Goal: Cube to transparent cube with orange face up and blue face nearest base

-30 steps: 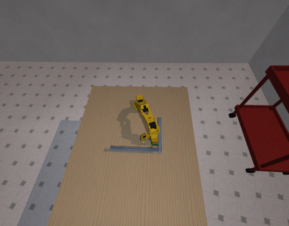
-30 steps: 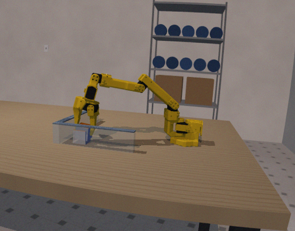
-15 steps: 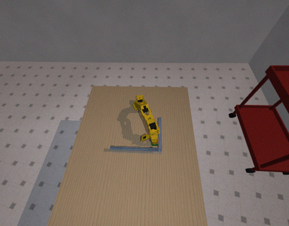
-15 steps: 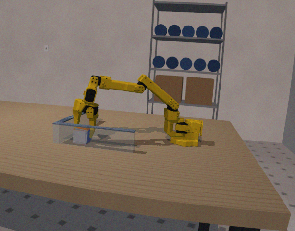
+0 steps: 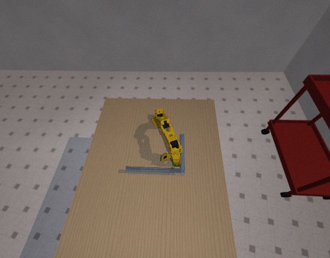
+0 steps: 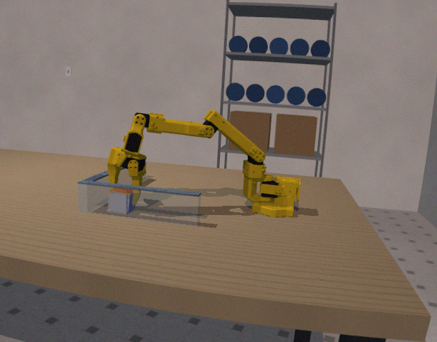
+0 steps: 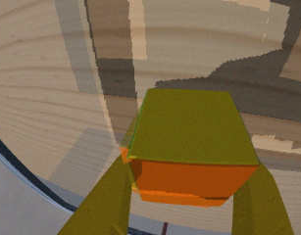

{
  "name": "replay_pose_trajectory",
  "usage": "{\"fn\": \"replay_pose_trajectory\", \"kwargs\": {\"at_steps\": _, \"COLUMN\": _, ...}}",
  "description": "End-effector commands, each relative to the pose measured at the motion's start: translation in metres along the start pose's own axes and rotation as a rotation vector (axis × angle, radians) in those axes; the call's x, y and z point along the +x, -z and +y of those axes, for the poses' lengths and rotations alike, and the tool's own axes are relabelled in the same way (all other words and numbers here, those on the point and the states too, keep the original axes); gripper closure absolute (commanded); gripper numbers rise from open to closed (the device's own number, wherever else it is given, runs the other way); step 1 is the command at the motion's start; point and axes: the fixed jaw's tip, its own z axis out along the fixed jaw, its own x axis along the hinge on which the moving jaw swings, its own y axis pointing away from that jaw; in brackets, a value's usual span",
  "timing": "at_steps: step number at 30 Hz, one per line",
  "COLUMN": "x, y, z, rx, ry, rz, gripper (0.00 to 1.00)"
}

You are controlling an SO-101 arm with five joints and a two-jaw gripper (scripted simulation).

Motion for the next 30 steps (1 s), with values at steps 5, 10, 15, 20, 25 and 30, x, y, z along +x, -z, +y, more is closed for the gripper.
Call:
{"fn": "replay_pose_trajectory", "kwargs": {"at_steps": 5, "x": 0.0045, "y": 0.0181, "z": 0.0101, "rx": -0.078, "ry": 0.003, "rz": 0.032, "gripper": 0.76}}
{"fn": "replay_pose_trajectory", "kwargs": {"at_steps": 10, "x": 0.0045, "y": 0.0181, "z": 0.0101, "rx": -0.078, "ry": 0.003, "rz": 0.032, "gripper": 0.76}}
{"fn": "replay_pose_trajectory", "kwargs": {"at_steps": 15, "x": 0.0045, "y": 0.0181, "z": 0.0101, "rx": -0.078, "ry": 0.003, "rz": 0.032, "gripper": 0.74}}
{"fn": "replay_pose_trajectory", "kwargs": {"at_steps": 20, "x": 0.0045, "y": 0.0181, "z": 0.0101, "rx": -0.078, "ry": 0.003, "rz": 0.032, "gripper": 0.72}}
{"fn": "replay_pose_trajectory", "kwargs": {"at_steps": 25, "x": 0.0045, "y": 0.0181, "z": 0.0101, "rx": -0.078, "ry": 0.003, "rz": 0.032, "gripper": 0.7}}
{"fn": "replay_pose_trajectory", "kwargs": {"at_steps": 30, "x": 0.0045, "y": 0.0181, "z": 0.0101, "rx": -0.078, "ry": 0.003, "rz": 0.032, "gripper": 0.67}}
